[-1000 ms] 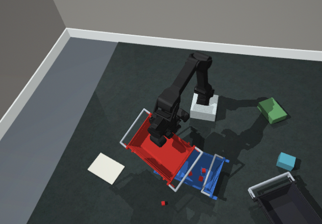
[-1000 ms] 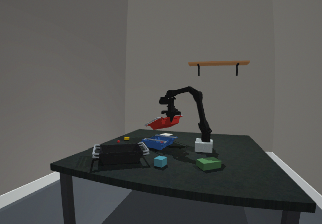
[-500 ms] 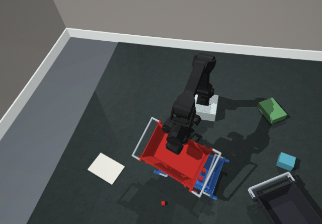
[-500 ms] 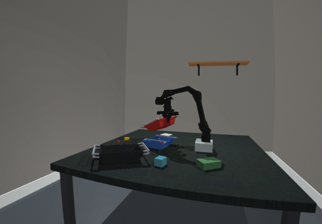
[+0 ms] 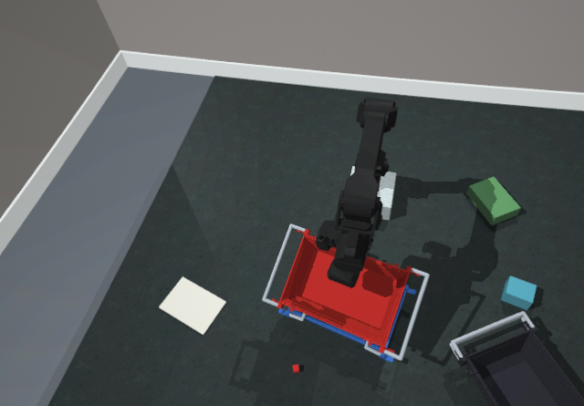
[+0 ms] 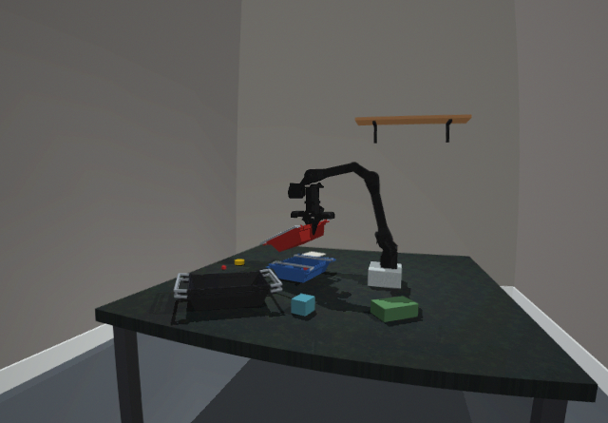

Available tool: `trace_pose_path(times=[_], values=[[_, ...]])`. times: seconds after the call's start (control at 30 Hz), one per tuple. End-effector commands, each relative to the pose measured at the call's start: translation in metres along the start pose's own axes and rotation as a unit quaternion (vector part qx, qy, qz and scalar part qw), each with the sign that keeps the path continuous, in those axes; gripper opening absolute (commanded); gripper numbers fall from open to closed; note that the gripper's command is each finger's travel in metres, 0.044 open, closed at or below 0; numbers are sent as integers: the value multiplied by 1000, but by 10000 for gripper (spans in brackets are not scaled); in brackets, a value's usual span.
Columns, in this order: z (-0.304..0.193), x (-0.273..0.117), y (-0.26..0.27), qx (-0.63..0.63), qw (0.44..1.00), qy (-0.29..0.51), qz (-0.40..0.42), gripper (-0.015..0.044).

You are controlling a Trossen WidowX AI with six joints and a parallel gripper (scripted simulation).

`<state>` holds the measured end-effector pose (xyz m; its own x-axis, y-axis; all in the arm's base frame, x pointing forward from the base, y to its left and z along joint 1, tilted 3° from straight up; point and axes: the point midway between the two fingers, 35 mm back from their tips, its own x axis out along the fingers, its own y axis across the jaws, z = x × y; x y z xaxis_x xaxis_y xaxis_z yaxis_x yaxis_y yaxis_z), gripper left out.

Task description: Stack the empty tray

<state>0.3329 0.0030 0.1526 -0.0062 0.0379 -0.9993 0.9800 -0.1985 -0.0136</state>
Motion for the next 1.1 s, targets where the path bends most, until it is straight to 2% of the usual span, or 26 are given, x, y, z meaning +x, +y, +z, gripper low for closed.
trace_pose_path(times=[0.0, 1.07], values=[[-1, -2, 1, 2, 1000, 2, 5, 0], [-1, -2, 0, 2, 1000, 2, 5, 0]])
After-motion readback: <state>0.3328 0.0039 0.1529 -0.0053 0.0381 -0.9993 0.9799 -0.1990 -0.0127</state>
